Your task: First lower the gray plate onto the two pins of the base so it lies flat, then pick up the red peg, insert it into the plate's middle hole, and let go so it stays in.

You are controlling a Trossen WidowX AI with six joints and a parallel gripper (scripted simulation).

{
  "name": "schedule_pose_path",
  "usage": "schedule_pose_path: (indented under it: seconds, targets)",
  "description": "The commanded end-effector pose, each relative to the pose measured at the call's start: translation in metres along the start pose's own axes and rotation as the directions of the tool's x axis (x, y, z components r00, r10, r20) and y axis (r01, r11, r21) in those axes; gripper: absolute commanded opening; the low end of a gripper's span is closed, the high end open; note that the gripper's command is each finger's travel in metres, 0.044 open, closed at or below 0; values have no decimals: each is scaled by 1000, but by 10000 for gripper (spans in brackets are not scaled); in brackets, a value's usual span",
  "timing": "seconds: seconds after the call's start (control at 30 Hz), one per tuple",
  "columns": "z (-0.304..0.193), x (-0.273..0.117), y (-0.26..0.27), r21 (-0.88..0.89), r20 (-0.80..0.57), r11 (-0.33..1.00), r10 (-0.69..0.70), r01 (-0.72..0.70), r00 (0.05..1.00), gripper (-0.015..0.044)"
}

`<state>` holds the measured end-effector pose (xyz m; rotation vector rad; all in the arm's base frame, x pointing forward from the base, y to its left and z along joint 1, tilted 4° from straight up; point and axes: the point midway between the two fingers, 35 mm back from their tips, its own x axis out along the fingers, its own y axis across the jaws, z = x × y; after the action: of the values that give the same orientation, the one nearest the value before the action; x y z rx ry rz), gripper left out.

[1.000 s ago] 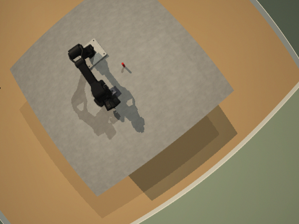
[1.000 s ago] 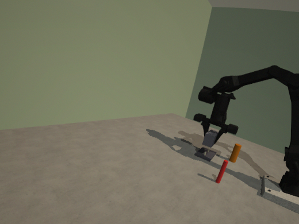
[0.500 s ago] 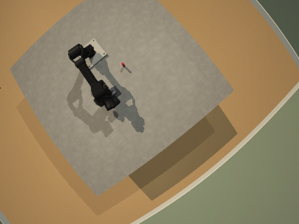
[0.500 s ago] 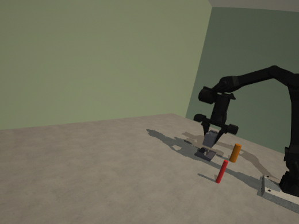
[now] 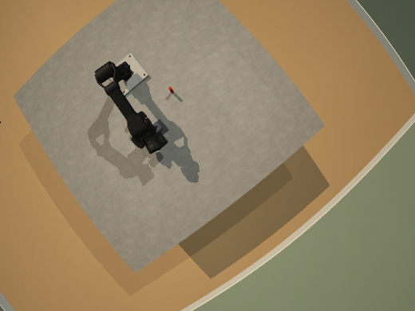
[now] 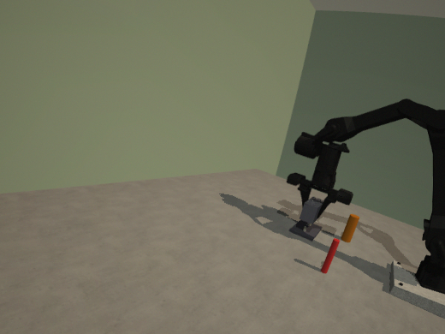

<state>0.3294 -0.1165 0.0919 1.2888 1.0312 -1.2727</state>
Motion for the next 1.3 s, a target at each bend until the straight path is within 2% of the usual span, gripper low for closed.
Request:
schedule_pose_path:
  seconds: [0.0, 0.57, 0.93, 1.27]
  targets:
    - [-1, 5, -1, -4, -7, 1000, -7, 7, 1000, 0]
    - [-1, 29, -2, -4, -7, 1000, -7, 7, 1000, 0]
    - [-1, 24, 0, -1, -1, 1000, 0, 0, 1000, 0]
    - [-1, 24, 0, -1, -1, 1000, 0, 0, 1000, 263]
